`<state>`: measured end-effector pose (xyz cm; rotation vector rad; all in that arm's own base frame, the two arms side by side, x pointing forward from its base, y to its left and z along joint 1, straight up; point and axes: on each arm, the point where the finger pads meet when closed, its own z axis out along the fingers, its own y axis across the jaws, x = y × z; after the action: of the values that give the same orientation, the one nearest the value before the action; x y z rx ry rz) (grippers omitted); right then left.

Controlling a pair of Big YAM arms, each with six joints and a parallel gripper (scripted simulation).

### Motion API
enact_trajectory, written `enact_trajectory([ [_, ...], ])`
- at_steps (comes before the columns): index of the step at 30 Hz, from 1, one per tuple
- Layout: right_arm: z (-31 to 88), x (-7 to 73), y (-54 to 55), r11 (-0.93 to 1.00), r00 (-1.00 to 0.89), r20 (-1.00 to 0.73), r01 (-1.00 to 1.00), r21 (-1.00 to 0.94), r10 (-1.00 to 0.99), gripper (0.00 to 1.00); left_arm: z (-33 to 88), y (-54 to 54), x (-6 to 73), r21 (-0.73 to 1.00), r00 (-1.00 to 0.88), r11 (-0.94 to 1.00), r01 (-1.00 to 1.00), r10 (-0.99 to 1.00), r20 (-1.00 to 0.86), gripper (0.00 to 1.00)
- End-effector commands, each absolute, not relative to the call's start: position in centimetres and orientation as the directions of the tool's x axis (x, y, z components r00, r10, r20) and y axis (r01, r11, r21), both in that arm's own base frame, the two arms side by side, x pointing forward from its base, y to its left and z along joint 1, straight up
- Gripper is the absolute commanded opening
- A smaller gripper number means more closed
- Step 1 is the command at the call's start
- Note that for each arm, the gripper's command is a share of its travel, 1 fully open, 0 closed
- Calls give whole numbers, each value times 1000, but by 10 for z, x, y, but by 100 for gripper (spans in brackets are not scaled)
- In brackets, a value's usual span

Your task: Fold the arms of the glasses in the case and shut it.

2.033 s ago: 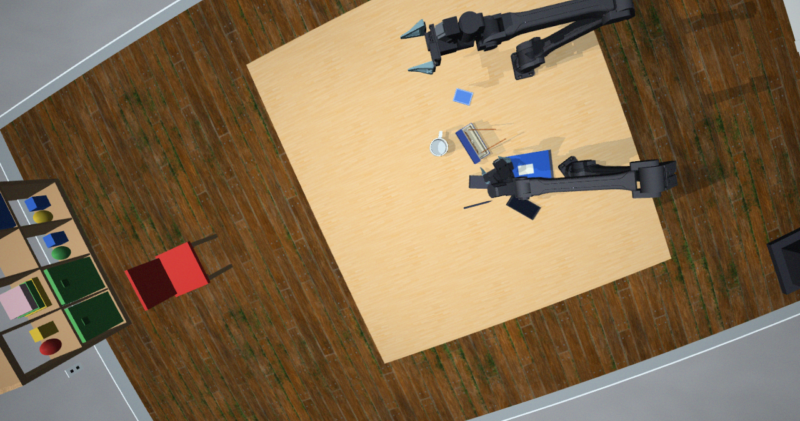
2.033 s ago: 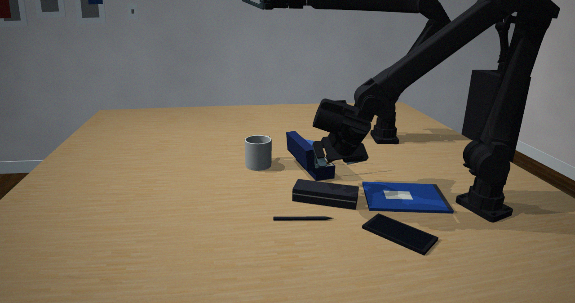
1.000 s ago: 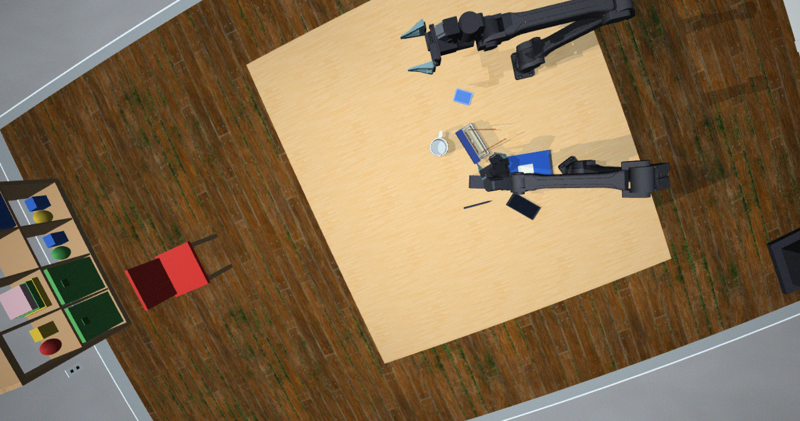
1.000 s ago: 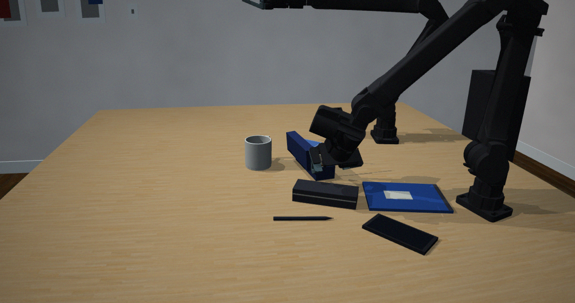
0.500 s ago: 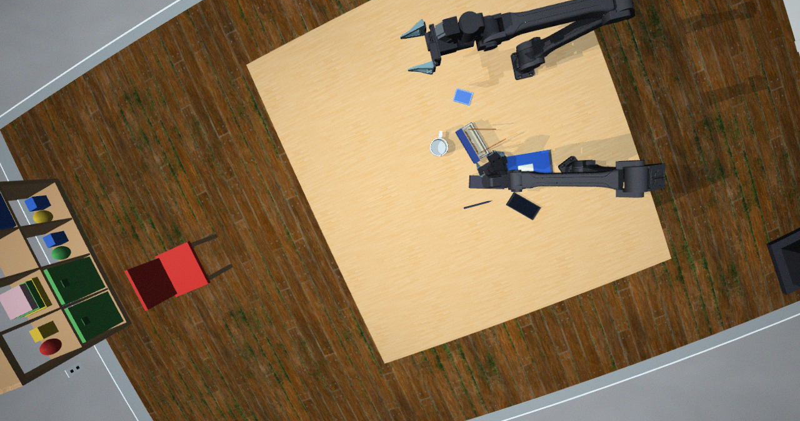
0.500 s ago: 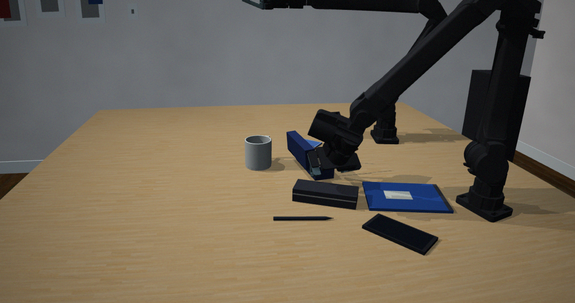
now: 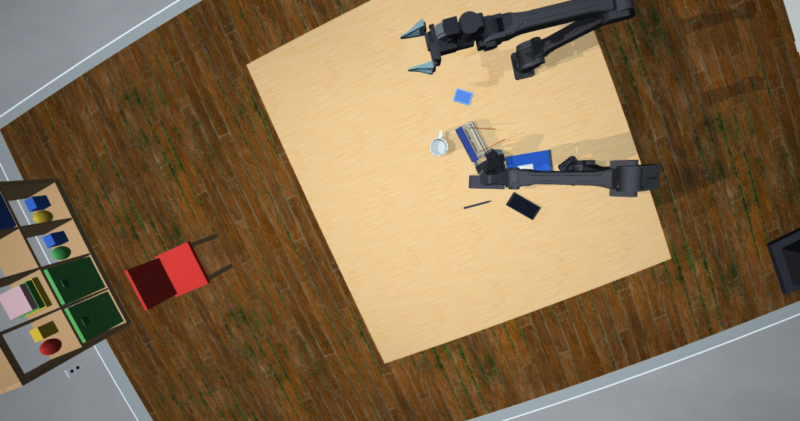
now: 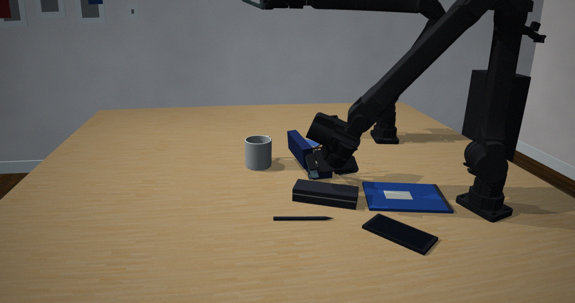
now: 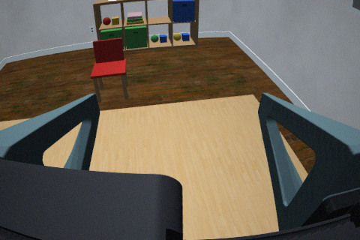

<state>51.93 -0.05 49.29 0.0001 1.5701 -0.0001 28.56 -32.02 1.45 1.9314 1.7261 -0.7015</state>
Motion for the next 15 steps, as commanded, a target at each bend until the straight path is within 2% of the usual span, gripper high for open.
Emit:
enact_trajectory([
  [1,509,516,-7,1000,40,-999,8,18,18,100,27,-338,301,34,102,-106,994,744,-660,96],
  [2,509,516,-7,1000,40,-999,8,18,18,100,32,-335,299,40,103,-103,994,741,-664,96],
  [3,509,516,-7,1000,40,-999,8,18,18,100,41,-340,307,63,117,-102,993,731,-672,57],
  [15,509,516,-7,1000,40,-999,8,18,18,100,41,-339,314,66,112,-92,994,731,-673,57],
])
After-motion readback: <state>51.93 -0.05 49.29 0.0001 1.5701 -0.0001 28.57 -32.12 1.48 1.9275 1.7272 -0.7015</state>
